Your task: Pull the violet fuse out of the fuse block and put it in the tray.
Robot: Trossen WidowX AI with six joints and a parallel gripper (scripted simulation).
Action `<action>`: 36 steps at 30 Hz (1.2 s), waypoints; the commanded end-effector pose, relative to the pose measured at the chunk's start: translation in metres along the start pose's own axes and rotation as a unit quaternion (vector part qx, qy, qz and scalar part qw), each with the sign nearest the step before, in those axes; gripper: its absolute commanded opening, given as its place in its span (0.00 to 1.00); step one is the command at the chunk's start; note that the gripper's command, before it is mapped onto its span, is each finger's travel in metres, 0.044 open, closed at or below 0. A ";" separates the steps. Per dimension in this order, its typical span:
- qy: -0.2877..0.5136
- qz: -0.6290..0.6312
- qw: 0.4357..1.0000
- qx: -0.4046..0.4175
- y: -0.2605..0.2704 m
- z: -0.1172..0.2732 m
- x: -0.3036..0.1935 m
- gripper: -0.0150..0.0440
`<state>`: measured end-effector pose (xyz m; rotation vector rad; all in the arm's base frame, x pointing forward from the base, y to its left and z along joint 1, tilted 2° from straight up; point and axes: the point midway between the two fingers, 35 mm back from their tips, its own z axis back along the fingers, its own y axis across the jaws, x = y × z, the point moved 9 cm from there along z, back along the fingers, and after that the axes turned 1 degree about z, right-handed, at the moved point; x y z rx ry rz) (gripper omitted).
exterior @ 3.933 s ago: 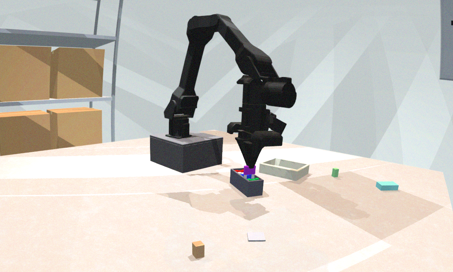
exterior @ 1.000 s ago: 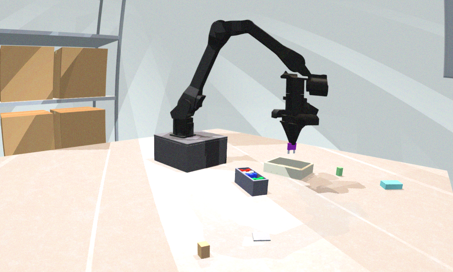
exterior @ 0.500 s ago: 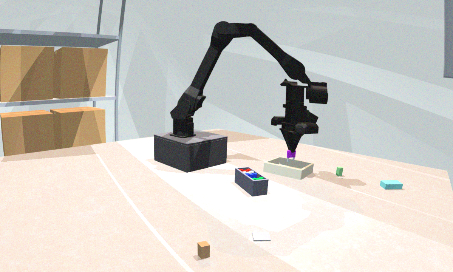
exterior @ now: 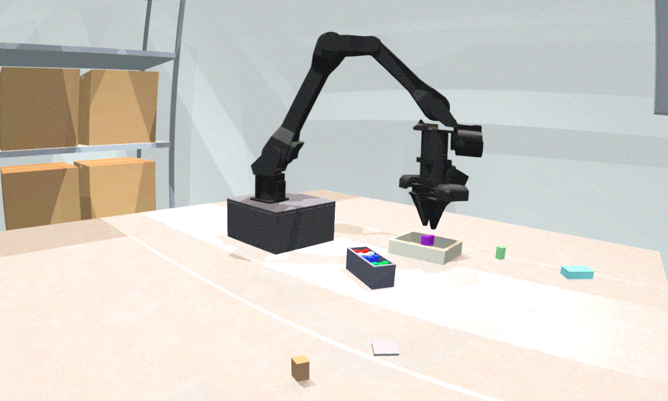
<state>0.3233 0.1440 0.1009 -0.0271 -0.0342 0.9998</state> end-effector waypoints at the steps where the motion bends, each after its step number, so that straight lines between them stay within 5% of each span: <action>1: 0.000 0.000 1.000 0.000 0.000 0.000 0.000 0.65; 5: 0.000 0.000 1.000 0.000 0.000 0.003 0.000 0.81; 9: 0.003 -0.001 1.000 -0.001 0.000 0.038 -0.001 0.81; 36: 0.003 0.001 1.000 0.002 0.001 0.036 -0.001 0.81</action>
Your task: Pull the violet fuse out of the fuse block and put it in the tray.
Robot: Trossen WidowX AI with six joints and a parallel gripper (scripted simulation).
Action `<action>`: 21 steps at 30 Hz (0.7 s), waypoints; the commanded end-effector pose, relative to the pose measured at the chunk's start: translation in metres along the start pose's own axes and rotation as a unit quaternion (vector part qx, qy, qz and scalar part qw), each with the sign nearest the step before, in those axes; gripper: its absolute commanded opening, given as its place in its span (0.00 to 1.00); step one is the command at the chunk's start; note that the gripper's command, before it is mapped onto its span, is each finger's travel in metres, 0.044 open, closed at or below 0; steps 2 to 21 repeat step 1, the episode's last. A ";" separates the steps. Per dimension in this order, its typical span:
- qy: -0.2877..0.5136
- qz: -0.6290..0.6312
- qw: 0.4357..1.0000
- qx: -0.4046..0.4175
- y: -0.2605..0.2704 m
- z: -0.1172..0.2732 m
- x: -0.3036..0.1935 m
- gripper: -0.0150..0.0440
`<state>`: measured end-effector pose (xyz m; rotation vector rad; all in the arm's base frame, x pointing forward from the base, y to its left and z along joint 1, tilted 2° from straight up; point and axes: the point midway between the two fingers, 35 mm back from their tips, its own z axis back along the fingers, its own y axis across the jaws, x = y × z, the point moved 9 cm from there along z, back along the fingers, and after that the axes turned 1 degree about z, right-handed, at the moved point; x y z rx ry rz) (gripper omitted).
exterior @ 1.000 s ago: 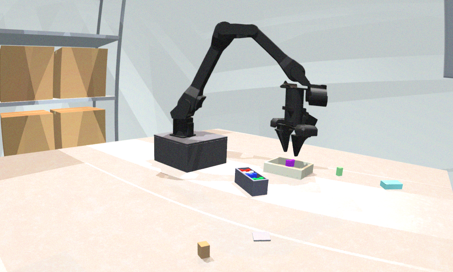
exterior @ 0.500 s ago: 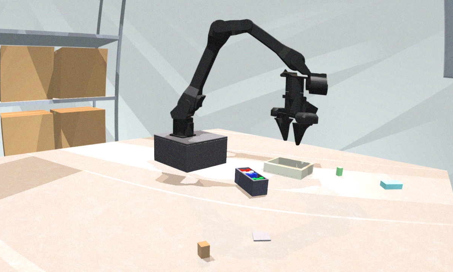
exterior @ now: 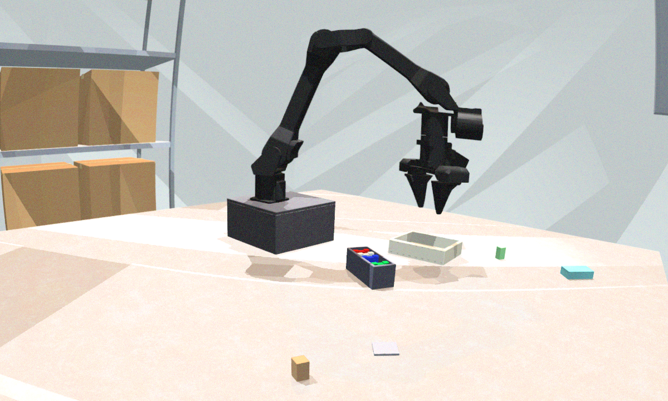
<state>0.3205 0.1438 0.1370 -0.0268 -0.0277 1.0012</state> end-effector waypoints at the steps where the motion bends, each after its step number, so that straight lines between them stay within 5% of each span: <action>1: 0.000 0.000 1.000 0.000 0.000 0.000 0.000 0.81; 21: 0.000 0.000 1.000 0.000 0.000 0.000 0.000 0.81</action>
